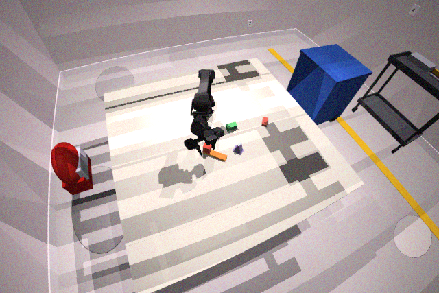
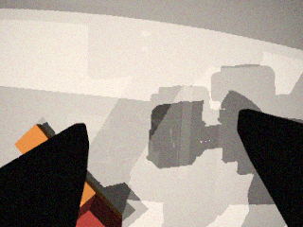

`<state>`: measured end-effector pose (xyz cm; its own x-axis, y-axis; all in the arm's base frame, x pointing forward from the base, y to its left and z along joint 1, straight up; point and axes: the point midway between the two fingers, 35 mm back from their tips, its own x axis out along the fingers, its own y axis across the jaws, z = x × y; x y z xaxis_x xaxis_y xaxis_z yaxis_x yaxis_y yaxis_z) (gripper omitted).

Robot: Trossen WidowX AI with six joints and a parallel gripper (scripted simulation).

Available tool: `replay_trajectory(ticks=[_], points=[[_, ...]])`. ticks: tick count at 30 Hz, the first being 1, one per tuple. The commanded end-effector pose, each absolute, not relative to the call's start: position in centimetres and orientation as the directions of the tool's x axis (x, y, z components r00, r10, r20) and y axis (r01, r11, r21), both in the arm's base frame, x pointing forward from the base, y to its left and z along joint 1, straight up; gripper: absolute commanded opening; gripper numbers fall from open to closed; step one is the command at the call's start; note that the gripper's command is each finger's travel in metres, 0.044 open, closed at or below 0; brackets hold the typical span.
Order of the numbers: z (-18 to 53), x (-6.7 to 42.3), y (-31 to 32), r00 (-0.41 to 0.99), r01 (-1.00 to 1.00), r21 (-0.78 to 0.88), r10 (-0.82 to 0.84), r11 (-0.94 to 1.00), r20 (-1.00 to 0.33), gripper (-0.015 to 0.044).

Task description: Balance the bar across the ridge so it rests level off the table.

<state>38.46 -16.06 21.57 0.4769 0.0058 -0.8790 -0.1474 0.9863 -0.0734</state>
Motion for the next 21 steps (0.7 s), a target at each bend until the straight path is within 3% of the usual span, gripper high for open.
replay_trajectory(ticks=[1,13,21], points=[[20.1,37.7,-14.0,0.374,-0.284,-0.095,0.019,0.954,-0.927,0.0315],[17.5,34.2,-8.4,0.053,-0.69,-0.039,-0.004,0.723,-0.999,0.0315],[17.3,34.0,-8.1,0.035,-0.709,-0.031,-0.008,0.704,-0.999,0.0315]])
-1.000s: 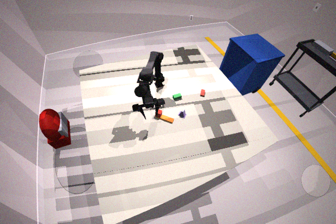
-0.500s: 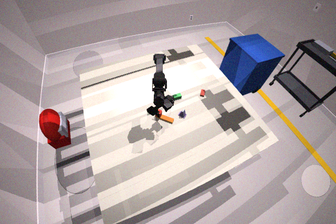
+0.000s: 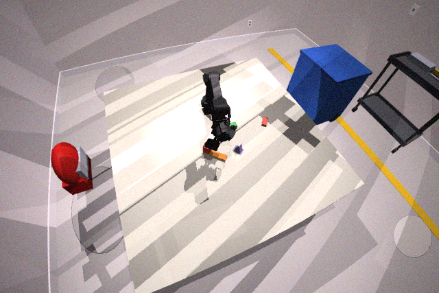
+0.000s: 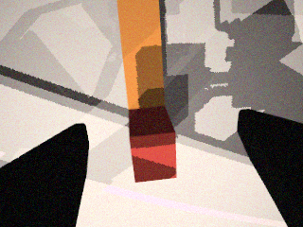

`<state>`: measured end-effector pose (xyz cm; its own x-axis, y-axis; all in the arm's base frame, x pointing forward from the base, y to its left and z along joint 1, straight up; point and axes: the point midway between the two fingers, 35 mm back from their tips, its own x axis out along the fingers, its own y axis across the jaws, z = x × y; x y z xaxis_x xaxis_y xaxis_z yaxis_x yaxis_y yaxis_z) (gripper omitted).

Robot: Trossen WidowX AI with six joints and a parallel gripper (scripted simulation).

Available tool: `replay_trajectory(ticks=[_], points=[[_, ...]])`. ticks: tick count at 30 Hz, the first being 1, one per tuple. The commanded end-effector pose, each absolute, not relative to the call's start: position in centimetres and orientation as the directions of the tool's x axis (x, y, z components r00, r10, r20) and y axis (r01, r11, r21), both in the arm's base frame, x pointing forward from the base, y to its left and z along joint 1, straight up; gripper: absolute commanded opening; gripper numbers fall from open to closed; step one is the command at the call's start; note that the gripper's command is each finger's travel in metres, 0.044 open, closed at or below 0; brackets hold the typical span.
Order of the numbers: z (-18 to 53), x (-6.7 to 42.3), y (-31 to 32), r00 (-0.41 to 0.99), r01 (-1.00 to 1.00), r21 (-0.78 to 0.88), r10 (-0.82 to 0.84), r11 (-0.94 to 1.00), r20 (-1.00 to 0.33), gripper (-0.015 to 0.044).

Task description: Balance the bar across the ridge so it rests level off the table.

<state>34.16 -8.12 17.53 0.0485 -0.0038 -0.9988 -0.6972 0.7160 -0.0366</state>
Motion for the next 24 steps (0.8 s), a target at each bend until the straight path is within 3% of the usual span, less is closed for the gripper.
replay_trajectory(ticks=[1,16,24], points=[[17.1,34.1,-8.1,0.035,-0.709,-0.031,-0.008,0.704,-0.999,0.0315],[8.1,34.4,-8.2,0.035,-0.709,-0.031,-0.008,0.704,-0.999,0.0315],[7.6,34.3,-8.2,0.035,-0.709,-0.031,-0.008,0.704,-0.999,0.0315]])
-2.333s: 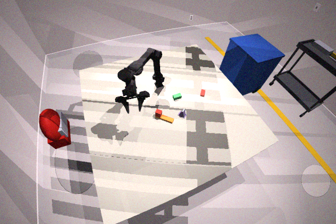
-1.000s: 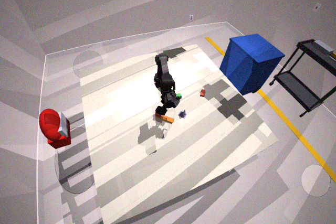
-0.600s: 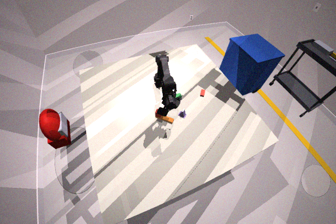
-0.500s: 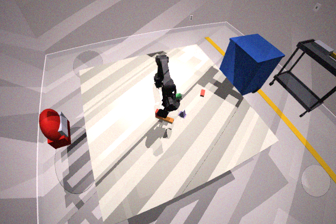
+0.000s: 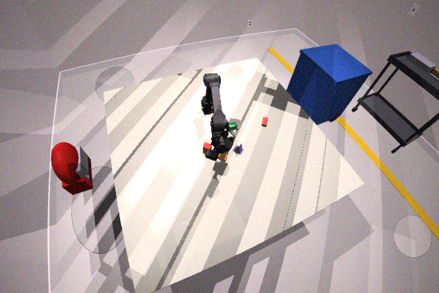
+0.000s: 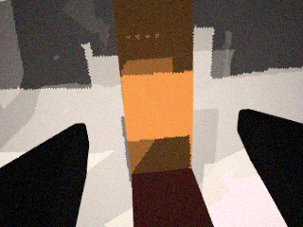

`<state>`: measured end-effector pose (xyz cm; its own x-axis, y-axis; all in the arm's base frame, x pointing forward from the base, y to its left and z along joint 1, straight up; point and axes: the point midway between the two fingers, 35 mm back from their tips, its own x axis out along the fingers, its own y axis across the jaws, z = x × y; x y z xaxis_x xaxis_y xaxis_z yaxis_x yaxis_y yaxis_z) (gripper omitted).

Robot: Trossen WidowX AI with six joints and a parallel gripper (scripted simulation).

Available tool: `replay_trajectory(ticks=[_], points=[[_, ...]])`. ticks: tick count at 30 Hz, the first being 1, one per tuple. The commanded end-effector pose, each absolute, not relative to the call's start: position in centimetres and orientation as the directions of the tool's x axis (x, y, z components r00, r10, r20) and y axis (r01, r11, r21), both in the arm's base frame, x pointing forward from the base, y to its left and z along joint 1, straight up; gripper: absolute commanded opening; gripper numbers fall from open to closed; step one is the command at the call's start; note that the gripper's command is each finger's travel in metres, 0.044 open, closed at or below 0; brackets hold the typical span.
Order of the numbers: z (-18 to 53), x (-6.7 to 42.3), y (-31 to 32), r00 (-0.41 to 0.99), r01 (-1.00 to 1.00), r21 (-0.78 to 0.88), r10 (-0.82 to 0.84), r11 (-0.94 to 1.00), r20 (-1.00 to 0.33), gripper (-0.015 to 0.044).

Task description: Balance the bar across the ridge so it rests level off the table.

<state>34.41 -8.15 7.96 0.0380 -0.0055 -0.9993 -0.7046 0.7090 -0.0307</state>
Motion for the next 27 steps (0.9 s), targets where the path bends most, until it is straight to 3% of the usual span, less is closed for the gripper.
replay_trajectory(ticks=[1,27], points=[[7.5,34.4,-8.2,0.035,-0.709,-0.031,-0.008,0.704,-0.999,0.0315],[5.1,34.4,-8.2,0.035,-0.709,-0.031,-0.008,0.704,-0.999,0.0315]])
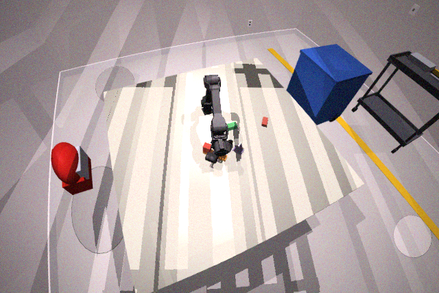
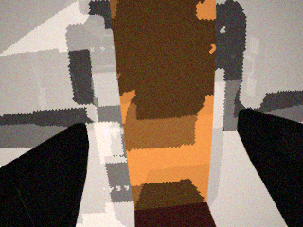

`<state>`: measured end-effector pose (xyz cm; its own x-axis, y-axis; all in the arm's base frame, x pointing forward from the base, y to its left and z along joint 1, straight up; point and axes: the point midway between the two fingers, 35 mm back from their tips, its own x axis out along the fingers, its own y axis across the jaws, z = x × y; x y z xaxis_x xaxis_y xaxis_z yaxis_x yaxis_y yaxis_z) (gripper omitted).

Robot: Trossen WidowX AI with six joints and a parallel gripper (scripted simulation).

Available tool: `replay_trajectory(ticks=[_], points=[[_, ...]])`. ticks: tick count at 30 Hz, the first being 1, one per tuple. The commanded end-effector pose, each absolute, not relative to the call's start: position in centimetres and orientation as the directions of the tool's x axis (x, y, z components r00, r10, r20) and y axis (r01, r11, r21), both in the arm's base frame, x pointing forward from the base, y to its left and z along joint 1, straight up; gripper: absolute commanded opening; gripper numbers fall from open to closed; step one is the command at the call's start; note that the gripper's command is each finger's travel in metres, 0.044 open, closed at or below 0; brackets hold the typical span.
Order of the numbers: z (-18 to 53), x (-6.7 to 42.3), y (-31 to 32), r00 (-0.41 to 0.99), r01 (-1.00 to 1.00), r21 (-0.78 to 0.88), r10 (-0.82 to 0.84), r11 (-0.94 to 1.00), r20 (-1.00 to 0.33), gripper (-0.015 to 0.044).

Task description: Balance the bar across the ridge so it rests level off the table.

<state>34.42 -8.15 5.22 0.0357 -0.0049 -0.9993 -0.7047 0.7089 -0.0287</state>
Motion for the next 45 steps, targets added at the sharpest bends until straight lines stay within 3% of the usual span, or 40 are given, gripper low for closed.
replay_trajectory(ticks=[1,5,11,18,22,45], points=[[5.1,34.4,-8.2,0.035,-0.709,-0.031,-0.008,0.704,-0.999,0.0315],[5.1,34.4,-8.2,0.035,-0.709,-0.031,-0.008,0.704,-0.999,0.0315],[5.2,34.4,-8.2,0.036,-0.705,-0.029,-0.005,0.709,-0.999,0.0157],[5.2,34.4,-8.2,0.036,-0.705,-0.029,-0.005,0.709,-0.999,0.0111],[5.8,34.5,-8.2,0.036,-0.705,-0.029,-0.005,0.709,-0.999,0.0006],[11.7,34.8,-8.3,0.036,-0.707,-0.03,-0.007,0.706,-0.999,0.0]])
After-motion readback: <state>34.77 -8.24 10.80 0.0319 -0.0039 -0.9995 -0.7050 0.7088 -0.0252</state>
